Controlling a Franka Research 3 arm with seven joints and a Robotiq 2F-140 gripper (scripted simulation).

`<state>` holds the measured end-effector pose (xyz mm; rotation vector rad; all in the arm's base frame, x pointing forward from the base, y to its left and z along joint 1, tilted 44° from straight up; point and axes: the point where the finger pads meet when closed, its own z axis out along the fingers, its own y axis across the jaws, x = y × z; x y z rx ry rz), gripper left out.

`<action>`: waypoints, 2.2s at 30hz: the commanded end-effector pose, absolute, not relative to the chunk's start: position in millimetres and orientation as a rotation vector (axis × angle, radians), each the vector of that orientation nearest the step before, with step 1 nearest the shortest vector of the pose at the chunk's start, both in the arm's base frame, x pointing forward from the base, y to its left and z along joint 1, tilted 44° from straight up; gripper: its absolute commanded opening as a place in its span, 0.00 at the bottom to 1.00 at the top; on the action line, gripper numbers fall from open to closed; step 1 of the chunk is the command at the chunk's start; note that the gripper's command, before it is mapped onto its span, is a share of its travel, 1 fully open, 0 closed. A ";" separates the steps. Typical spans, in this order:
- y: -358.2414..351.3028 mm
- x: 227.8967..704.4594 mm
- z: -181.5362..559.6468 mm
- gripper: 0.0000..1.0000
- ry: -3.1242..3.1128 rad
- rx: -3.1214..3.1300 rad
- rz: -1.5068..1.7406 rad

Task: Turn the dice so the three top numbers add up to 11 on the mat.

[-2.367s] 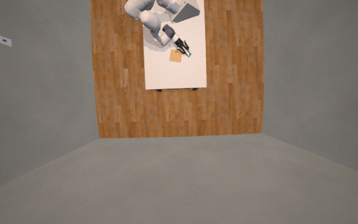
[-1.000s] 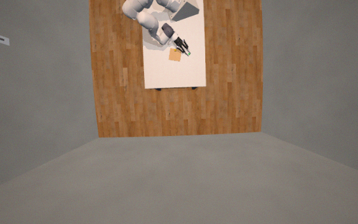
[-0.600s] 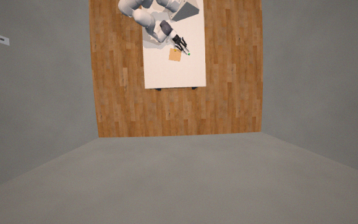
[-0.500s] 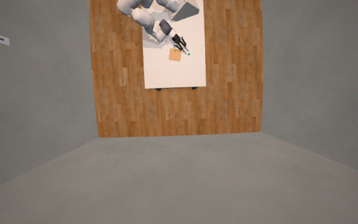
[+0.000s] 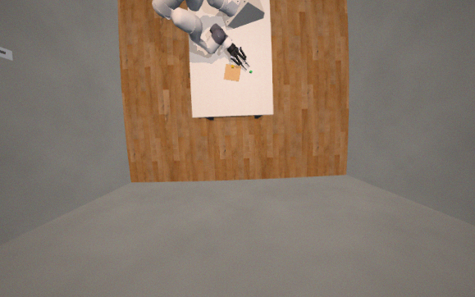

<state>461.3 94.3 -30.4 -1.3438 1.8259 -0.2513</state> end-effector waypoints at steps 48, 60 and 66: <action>230.5 597.1 266.1 0.21 1.564 -1.125 0.021; 284.9 596.6 327.5 0.21 1.585 -1.278 0.041; 299.5 592.1 327.9 0.21 1.627 -1.337 0.022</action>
